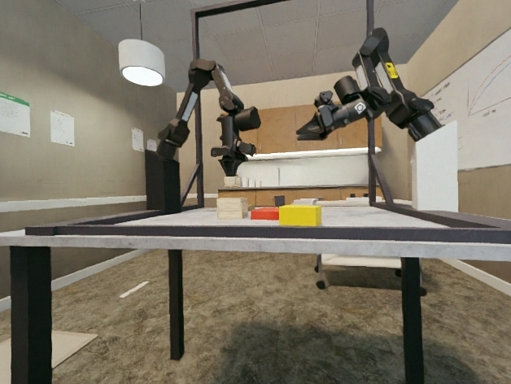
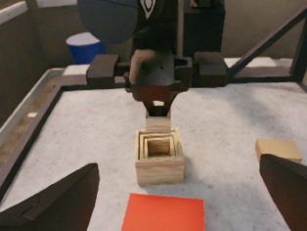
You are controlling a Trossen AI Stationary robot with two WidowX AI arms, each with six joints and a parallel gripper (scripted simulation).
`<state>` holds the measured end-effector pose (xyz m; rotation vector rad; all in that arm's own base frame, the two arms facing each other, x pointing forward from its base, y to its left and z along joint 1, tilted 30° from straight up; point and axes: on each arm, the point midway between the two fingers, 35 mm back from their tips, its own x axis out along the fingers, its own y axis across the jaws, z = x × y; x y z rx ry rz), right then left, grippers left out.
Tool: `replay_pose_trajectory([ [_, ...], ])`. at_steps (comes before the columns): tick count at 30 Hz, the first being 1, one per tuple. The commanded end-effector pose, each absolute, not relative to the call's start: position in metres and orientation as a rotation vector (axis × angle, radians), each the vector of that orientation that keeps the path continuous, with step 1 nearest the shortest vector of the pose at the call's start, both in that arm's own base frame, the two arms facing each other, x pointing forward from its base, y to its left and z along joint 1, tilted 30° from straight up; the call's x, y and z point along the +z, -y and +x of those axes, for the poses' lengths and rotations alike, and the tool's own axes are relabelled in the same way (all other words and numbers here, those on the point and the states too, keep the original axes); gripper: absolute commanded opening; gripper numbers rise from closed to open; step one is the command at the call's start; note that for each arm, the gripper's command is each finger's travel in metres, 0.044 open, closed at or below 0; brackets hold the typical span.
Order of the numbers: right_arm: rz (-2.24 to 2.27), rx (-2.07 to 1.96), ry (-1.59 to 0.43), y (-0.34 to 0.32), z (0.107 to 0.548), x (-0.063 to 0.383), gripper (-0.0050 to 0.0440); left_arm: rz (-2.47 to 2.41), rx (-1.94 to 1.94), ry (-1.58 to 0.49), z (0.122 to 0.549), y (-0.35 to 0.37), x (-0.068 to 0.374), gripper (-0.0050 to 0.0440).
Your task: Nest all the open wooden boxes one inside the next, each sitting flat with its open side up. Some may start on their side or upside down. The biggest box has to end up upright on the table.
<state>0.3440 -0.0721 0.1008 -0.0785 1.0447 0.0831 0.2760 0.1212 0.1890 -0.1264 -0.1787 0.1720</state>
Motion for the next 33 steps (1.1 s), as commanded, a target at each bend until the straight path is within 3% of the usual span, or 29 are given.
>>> replay_pose_trajectory([
  [1, 0.012, 0.020, -1.012, 0.0742, 0.3479, 0.1138, 0.0144, -0.128, 0.173, 0.183, 0.2756, -0.1221, 0.1898, 0.0400],
  [33, 0.937, -0.497, -0.937, 0.0741, 0.3475, 0.1118, 0.0144, -0.128, 0.173, 0.183, 0.2756, -0.1221, 0.1898, 0.0400],
])
